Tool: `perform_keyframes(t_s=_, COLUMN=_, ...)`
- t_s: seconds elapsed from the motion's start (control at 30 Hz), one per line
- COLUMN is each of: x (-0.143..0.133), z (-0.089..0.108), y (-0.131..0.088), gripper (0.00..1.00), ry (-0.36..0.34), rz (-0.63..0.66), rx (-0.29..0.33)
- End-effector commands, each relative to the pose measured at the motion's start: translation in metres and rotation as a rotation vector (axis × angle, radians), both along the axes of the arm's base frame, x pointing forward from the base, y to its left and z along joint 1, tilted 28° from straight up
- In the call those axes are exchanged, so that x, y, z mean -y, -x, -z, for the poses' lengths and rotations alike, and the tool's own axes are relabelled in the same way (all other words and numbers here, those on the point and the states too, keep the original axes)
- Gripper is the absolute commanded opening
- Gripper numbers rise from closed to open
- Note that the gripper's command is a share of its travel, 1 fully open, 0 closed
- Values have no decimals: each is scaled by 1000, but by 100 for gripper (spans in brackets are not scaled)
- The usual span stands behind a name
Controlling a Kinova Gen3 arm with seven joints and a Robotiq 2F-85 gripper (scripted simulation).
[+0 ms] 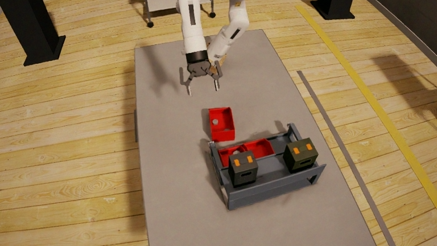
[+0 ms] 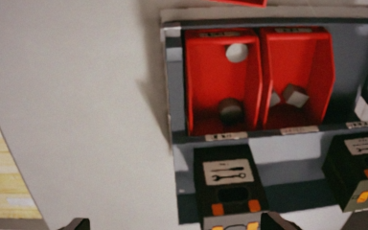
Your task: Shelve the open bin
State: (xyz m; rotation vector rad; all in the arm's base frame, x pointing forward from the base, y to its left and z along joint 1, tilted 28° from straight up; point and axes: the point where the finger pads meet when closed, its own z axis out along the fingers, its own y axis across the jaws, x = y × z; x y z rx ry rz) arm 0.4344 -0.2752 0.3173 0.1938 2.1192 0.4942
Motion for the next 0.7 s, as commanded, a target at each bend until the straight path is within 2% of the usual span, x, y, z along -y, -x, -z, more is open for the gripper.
perform_keyframes(t_s=0.0, x=0, z=-1, y=0, gripper=100, ry=2, rz=-1, rx=0)
perform_keyframes(t_s=0.17, x=-45, z=-21, y=2, gripper=100, ry=2, rz=-1, rx=0)
perform_keyframes(t_s=0.57, x=-45, z=-21, y=2, gripper=100, ry=2, rz=-1, rx=0)
perform_keyframes(t_s=0.67, x=-73, z=-33, y=2, gripper=100, ry=1, rz=-1, rx=0)
